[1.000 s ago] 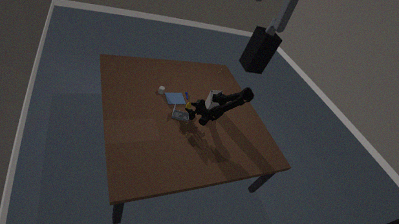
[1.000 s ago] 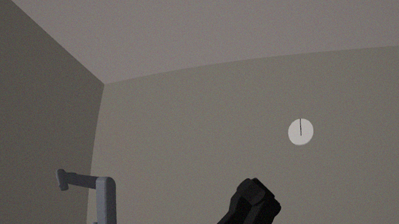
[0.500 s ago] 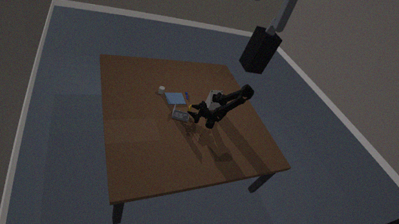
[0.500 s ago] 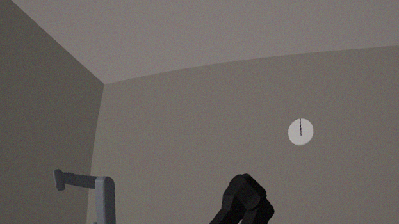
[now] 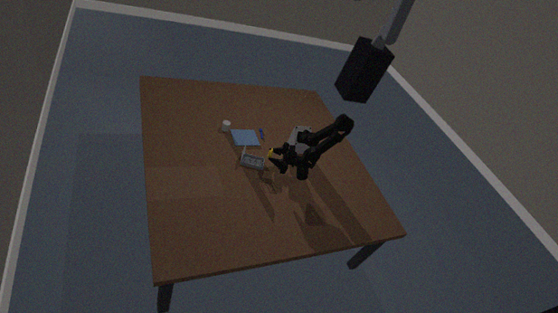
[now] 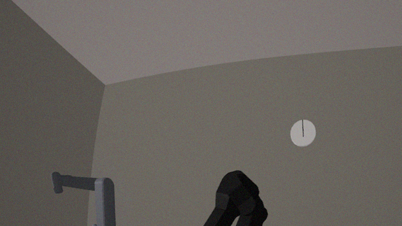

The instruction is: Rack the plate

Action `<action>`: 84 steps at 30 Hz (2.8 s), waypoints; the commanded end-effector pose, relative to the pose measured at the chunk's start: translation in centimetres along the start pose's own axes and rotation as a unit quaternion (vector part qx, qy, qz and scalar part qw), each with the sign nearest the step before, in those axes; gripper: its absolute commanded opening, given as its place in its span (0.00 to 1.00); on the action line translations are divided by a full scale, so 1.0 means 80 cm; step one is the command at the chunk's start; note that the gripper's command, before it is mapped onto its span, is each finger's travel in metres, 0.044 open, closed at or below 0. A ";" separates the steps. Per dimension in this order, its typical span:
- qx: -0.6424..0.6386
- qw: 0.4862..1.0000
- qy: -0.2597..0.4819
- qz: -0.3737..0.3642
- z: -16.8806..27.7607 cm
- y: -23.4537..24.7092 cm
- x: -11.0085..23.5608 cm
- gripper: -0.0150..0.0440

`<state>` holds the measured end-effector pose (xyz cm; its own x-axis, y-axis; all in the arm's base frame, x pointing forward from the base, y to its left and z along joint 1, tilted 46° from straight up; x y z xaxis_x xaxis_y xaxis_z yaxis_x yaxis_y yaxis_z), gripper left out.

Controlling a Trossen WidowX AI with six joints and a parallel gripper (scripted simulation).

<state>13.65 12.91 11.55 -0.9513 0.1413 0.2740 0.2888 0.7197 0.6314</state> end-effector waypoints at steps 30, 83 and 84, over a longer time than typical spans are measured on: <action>-0.010 1.000 -0.010 -0.010 0.034 0.001 -0.024 0.25; -0.013 1.000 -0.009 -0.011 0.055 0.000 -0.053 0.79; -0.013 1.000 -0.009 -0.011 0.055 0.000 -0.053 0.83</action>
<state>17.20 15.31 7.17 -0.9591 0.1381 0.2473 0.2705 0.7049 0.6557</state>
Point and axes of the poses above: the point midway between the two fingers, 35 mm back from their tips, its own x axis back along the fingers, its own y axis across the jaws, z = x × y, the point moved 7 cm from there along x, back along the fingers, and after that the axes turned 3 degrees about x, right-handed, at the moved point
